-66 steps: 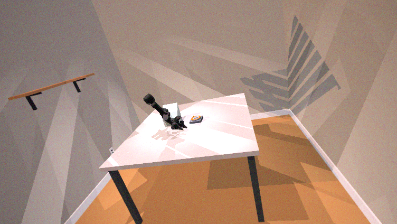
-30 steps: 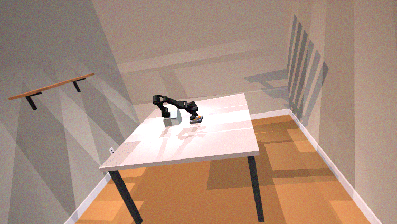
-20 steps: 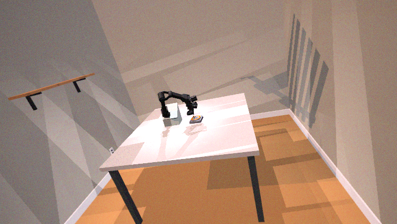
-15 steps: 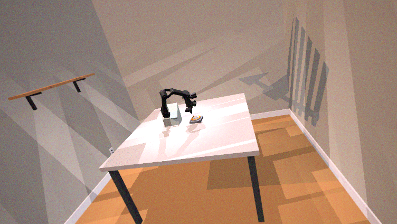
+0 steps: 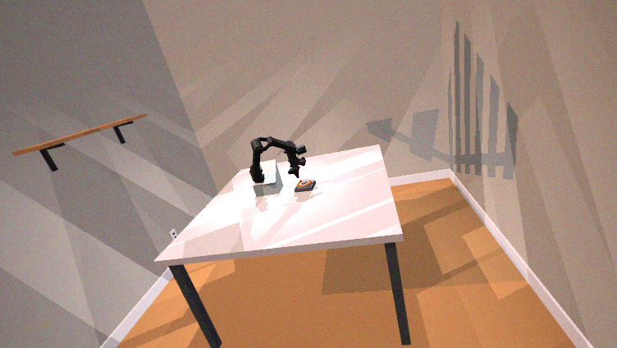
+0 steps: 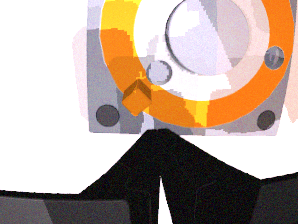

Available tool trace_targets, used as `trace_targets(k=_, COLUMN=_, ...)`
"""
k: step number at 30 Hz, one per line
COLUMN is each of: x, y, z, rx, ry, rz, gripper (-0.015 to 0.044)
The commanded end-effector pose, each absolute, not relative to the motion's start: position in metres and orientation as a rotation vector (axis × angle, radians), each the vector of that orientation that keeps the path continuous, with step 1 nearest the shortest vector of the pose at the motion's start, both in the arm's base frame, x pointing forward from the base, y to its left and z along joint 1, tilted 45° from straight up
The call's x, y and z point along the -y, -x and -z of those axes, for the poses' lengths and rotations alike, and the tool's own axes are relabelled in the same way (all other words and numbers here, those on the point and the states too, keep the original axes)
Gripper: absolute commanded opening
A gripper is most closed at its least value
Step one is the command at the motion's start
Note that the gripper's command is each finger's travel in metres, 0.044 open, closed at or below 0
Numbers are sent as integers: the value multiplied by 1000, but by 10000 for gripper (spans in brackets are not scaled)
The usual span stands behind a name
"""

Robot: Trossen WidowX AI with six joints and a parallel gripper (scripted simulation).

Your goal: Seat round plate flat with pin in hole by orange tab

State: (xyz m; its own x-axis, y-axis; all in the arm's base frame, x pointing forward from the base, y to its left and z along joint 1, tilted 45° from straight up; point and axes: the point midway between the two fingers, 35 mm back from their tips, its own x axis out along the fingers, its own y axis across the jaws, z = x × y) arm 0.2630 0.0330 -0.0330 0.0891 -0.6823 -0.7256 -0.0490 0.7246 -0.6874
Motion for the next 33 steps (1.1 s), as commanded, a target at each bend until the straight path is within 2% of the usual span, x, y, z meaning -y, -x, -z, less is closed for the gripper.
trace_targets(k=1, x=-15, y=-261, z=48, rx=-1434, ry=660, rz=532, gripper=0)
trace_targets(k=33, x=-30, y=-284, z=65, rx=-1432, ry=659, rz=532, gripper=0)
